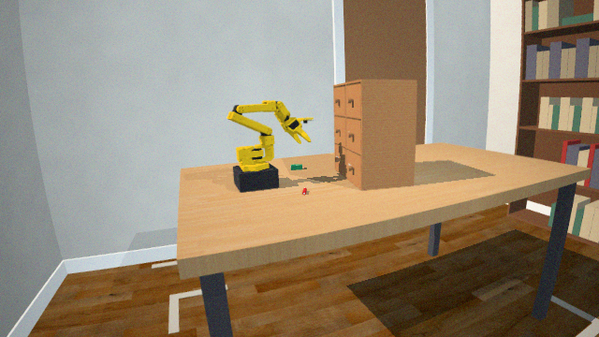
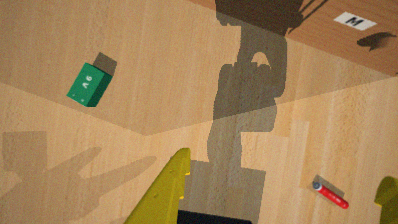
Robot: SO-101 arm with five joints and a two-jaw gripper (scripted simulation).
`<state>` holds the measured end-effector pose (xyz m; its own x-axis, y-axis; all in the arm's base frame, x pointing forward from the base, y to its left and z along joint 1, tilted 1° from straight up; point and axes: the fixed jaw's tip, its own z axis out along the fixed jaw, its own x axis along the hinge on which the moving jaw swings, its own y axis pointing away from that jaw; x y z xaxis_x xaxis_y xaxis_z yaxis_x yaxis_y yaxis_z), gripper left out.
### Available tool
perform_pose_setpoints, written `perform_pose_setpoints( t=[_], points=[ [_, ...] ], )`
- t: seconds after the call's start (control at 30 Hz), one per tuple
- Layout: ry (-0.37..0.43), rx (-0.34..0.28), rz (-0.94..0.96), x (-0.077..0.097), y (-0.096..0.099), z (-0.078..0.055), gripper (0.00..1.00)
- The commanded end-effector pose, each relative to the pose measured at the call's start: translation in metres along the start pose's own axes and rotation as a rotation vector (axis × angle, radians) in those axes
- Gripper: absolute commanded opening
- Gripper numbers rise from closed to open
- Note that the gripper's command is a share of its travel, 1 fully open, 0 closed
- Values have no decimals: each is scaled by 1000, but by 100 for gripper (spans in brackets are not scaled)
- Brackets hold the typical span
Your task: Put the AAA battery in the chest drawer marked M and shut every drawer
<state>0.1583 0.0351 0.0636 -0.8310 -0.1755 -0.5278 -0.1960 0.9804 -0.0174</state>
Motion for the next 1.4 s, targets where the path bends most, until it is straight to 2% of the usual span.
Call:
perform_pose_setpoints(
  t=[0.0, 1.0, 1.37],
  points=[
    [38, 2, -6, 6, -1, -8, 50],
    [47, 2, -6, 8, -1, -9, 50],
    [-64, 63, 87, -11, -20, 11, 46]
  ],
)
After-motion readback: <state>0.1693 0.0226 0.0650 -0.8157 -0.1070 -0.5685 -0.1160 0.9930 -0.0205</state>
